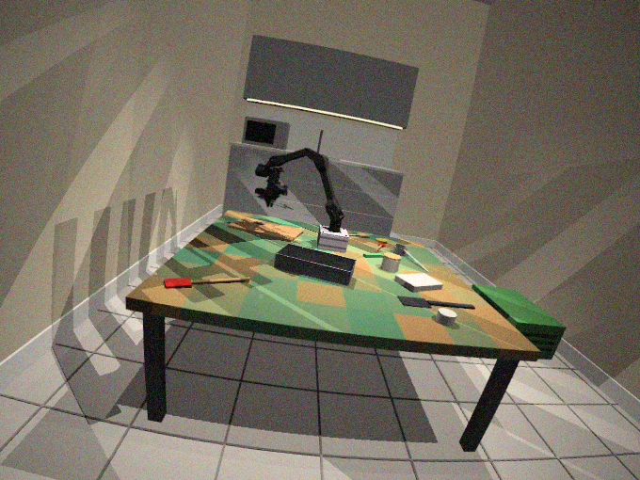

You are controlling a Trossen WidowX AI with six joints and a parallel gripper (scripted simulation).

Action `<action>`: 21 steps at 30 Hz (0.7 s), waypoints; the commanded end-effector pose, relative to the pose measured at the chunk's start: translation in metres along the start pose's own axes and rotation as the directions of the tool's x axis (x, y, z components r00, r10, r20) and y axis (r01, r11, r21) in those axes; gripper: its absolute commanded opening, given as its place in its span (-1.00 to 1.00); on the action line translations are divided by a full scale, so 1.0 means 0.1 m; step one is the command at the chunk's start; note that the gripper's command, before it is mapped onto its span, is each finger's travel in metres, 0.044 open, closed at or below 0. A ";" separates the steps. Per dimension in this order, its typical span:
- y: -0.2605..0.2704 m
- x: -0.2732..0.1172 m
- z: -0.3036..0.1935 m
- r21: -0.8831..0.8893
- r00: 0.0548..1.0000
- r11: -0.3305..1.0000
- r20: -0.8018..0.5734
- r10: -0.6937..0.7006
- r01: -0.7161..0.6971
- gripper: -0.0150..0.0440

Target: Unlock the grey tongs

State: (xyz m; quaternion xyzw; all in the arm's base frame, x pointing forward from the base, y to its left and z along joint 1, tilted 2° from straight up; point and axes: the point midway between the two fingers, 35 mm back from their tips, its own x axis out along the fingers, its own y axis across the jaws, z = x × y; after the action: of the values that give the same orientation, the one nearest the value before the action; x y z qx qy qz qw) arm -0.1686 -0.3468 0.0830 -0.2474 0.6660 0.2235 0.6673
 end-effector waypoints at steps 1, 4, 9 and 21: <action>0.01 -0.02 -0.02 -0.015 1.000 1.000 -0.003 -0.005 0.005 -1.00; 0.01 -0.02 -0.02 -0.015 1.000 1.000 -0.003 -0.005 0.005 -1.00; 0.00 -0.05 -0.03 -0.027 0.999 1.000 -0.054 0.001 -0.002 -1.00; -0.05 -0.21 -0.03 -0.060 0.953 0.998 -0.302 0.014 -0.034 -1.00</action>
State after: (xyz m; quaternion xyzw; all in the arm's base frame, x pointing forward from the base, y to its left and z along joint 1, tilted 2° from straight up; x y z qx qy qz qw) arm -0.1688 -0.3514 0.0981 -0.2845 0.7345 0.2183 0.5762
